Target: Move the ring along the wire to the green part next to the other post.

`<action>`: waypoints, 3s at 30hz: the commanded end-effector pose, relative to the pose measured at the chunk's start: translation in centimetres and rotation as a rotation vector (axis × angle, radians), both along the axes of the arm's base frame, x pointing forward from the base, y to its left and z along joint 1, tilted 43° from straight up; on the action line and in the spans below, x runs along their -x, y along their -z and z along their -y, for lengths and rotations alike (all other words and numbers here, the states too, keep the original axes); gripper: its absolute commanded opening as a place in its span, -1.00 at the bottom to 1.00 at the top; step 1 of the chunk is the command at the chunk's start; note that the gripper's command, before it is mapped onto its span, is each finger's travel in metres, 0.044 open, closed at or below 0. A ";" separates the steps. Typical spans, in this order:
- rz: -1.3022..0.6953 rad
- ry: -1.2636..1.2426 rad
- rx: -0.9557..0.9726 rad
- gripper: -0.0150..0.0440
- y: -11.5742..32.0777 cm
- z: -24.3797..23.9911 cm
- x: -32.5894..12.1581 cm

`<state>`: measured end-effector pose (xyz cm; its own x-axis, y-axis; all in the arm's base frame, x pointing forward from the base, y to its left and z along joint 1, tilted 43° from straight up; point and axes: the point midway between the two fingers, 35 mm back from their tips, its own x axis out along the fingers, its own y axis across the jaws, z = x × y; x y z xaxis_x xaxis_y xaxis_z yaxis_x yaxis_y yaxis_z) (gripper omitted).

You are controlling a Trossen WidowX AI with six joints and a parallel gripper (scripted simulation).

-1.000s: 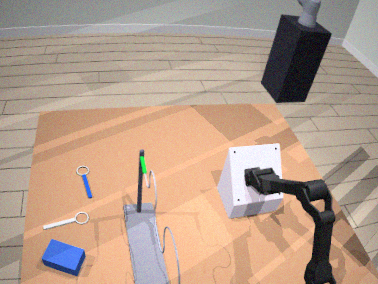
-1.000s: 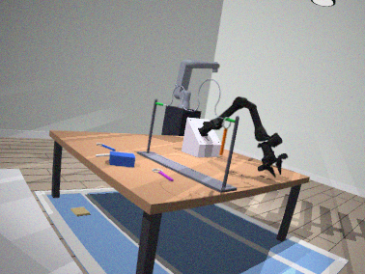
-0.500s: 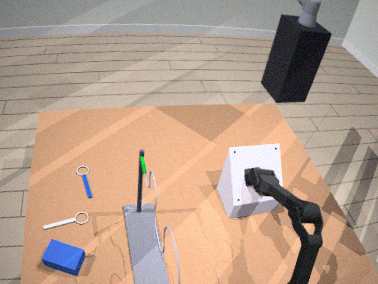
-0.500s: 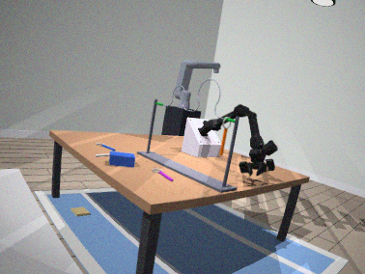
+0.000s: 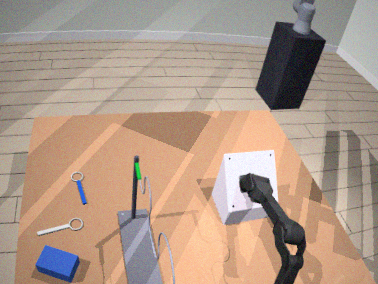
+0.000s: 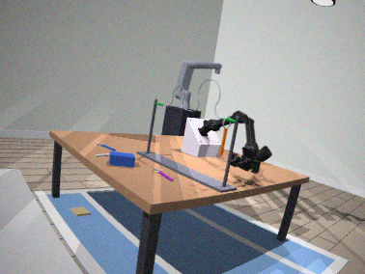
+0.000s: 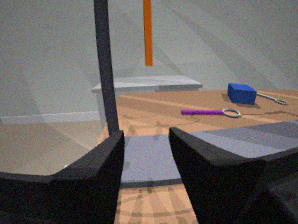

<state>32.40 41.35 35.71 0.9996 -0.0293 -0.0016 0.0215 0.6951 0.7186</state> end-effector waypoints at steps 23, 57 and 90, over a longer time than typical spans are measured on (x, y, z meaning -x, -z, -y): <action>0.006 0.031 0.013 0.05 -3.6 4.4 -5.6; 0.010 0.031 0.015 0.05 -3.5 4.8 -11.0; 0.012 0.034 0.009 -0.22 -3.5 5.0 -11.9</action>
